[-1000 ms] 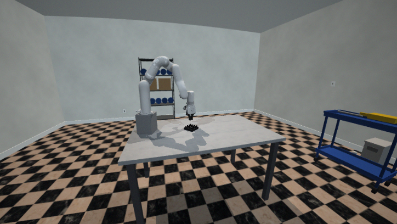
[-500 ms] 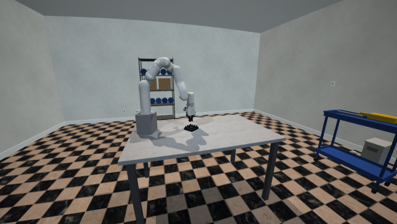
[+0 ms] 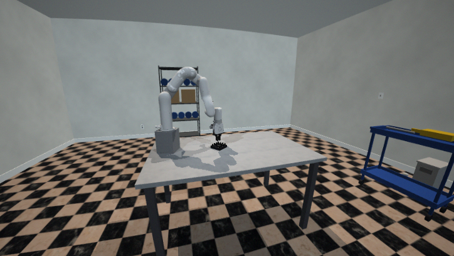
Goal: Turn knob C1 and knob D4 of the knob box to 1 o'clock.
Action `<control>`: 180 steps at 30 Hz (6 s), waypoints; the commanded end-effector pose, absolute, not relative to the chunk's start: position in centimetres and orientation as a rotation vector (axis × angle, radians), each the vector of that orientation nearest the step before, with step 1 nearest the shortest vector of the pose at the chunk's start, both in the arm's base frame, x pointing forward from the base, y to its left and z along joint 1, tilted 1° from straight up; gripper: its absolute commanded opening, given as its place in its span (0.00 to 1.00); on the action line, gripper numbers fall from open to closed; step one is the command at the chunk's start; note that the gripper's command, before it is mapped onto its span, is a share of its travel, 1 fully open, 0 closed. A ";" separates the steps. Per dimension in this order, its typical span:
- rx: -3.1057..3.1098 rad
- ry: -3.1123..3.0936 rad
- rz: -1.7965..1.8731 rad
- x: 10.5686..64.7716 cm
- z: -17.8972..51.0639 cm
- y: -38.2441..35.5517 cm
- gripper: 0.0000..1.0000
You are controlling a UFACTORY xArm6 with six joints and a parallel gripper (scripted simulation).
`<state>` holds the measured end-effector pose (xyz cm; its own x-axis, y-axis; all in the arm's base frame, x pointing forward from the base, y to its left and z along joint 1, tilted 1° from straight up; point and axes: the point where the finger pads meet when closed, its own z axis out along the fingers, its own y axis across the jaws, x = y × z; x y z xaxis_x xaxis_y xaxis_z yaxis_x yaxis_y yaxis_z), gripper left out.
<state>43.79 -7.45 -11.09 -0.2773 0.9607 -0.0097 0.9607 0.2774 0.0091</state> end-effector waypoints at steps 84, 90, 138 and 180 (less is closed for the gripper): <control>1.878 2.497 0.005 44.0 -13.0 -7.5 0.19; 1.878 2.497 0.005 44.0 -13.0 -7.5 0.19; 1.878 2.497 0.005 44.0 -13.0 -7.5 0.08; 1.324 2.830 0.000 44.0 -13.0 -7.5 0.08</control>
